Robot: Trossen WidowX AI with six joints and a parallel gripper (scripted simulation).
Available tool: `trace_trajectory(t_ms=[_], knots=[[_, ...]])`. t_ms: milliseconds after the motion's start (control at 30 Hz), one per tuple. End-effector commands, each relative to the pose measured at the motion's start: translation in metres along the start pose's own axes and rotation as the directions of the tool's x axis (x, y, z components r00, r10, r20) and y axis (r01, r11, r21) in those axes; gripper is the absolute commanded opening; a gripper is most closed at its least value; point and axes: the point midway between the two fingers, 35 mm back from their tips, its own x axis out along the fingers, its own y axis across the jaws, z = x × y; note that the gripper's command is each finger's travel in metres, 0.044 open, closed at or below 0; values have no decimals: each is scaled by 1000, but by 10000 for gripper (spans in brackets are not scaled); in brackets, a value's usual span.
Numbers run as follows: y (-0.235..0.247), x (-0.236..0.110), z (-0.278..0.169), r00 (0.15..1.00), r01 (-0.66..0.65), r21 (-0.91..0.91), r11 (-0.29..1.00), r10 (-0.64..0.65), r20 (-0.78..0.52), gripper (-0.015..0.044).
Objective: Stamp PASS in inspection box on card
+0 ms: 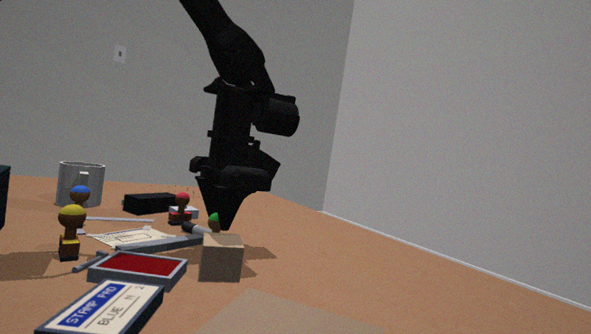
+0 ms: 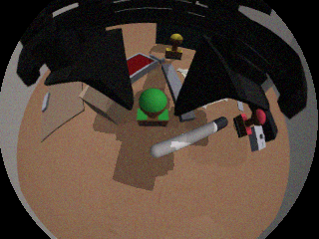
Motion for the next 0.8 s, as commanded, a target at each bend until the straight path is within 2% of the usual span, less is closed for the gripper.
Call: trace_trajectory(t_ms=[0, 533, 767], knots=[[-1, 10, -3, 1000, 5, 2, 1000, -5, -10, 223], [-1, 24, -4, 1000, 5, 2, 1000, -5, -10, 223], [0, 22, -3, 1000, 0, 1, 1000, 0, -7, 176]])
